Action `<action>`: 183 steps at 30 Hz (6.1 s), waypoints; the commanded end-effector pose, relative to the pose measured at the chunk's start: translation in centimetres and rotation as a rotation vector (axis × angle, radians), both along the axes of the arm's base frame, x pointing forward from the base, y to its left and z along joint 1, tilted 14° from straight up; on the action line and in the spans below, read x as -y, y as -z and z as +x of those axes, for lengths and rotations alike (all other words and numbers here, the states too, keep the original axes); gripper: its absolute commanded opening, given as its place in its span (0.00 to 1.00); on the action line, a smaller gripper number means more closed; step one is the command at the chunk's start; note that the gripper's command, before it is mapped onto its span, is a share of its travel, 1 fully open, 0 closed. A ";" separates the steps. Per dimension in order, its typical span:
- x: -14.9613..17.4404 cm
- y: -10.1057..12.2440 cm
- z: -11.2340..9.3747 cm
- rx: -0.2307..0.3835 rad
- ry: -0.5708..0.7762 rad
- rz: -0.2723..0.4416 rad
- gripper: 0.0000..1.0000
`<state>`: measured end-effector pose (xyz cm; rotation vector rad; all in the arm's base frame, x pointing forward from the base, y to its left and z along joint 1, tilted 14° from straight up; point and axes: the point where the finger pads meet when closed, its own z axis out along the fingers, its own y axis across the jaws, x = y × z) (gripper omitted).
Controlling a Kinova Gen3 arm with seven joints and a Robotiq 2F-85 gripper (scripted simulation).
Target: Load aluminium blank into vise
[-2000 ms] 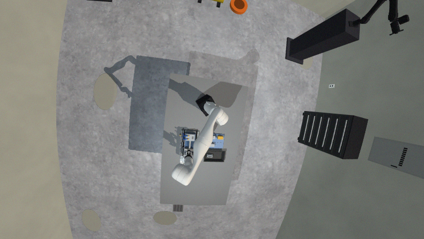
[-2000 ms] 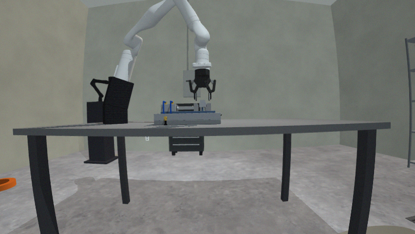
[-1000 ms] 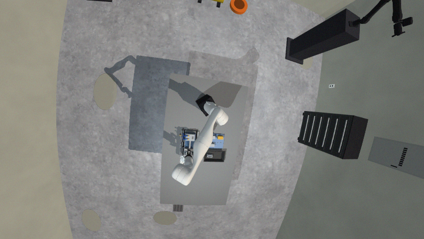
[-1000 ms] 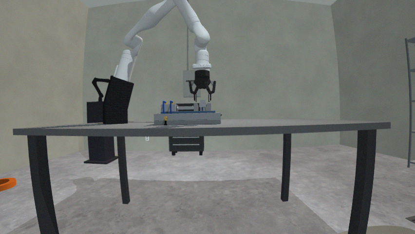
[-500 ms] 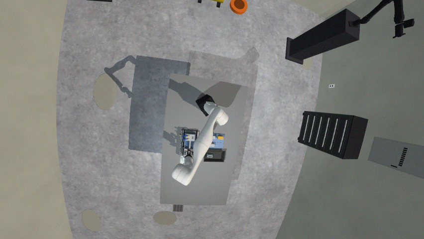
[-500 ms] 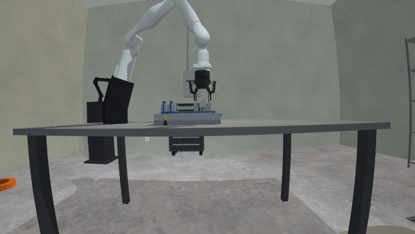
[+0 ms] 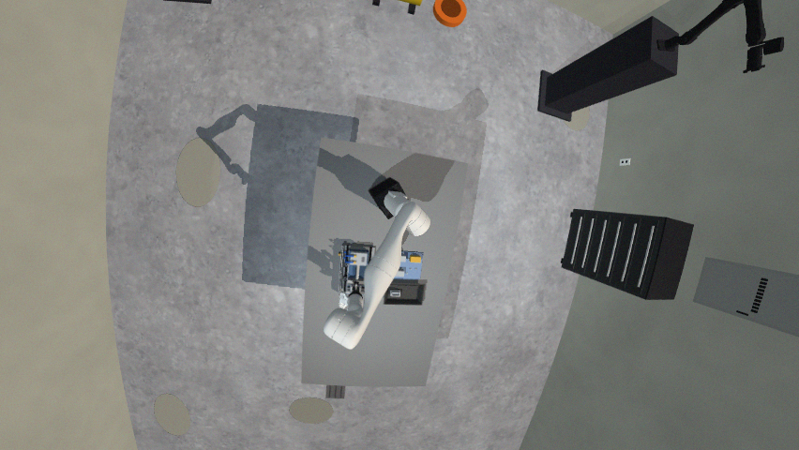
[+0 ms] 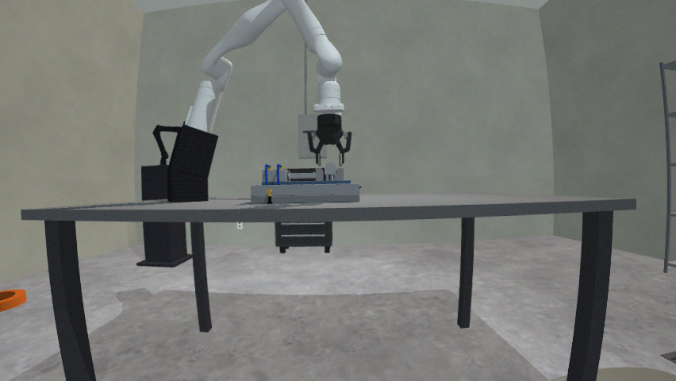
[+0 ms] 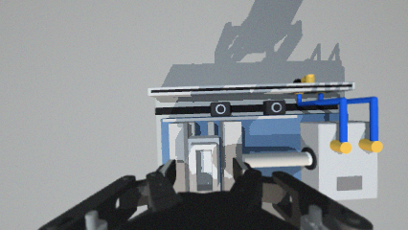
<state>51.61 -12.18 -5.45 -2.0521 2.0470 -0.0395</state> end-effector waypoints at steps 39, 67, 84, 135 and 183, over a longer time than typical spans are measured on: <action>0.0 -0.1 0.1 0.002 0.000 -0.001 0.00; 0.0 -0.1 0.1 0.002 0.000 -0.001 0.00; 0.2 -0.9 -0.1 0.002 0.000 -0.001 0.00; -0.9 -4.8 0.0 -0.002 0.000 -0.003 0.00; -31.7 -10.3 3.5 0.001 -0.006 -0.004 0.00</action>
